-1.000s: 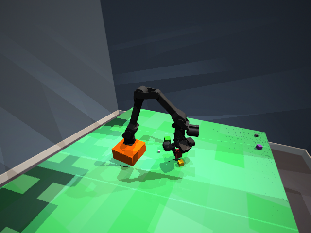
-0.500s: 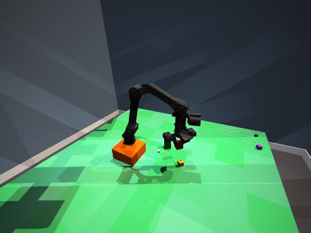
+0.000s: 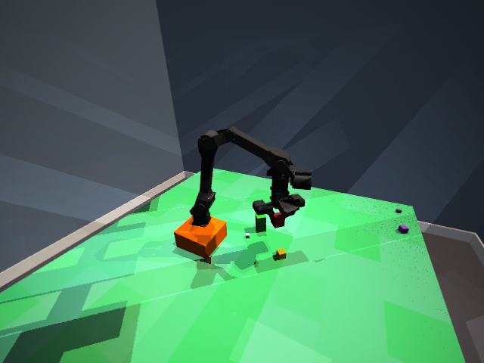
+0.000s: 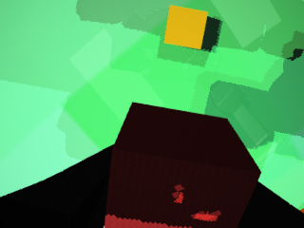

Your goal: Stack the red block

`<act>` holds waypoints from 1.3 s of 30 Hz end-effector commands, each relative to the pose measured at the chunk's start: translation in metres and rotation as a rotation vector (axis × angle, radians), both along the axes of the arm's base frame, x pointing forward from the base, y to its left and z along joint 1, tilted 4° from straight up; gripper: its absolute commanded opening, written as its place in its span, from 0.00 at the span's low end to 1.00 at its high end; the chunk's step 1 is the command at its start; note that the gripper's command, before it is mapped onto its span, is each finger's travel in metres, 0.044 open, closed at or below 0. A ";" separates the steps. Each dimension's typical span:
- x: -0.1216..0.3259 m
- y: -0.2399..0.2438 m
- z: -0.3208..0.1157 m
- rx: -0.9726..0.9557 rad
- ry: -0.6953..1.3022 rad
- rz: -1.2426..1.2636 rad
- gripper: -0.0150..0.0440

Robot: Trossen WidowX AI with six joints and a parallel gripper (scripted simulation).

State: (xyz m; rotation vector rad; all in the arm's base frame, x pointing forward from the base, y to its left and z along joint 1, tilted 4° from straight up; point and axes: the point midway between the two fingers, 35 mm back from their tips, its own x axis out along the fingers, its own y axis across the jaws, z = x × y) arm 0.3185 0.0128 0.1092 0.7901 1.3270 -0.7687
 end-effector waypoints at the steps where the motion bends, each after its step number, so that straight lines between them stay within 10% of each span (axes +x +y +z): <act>1: -0.012 0.018 0.000 0.000 0.001 0.005 0.25; 39: -0.082 0.091 -0.048 0.006 0.006 0.005 0.25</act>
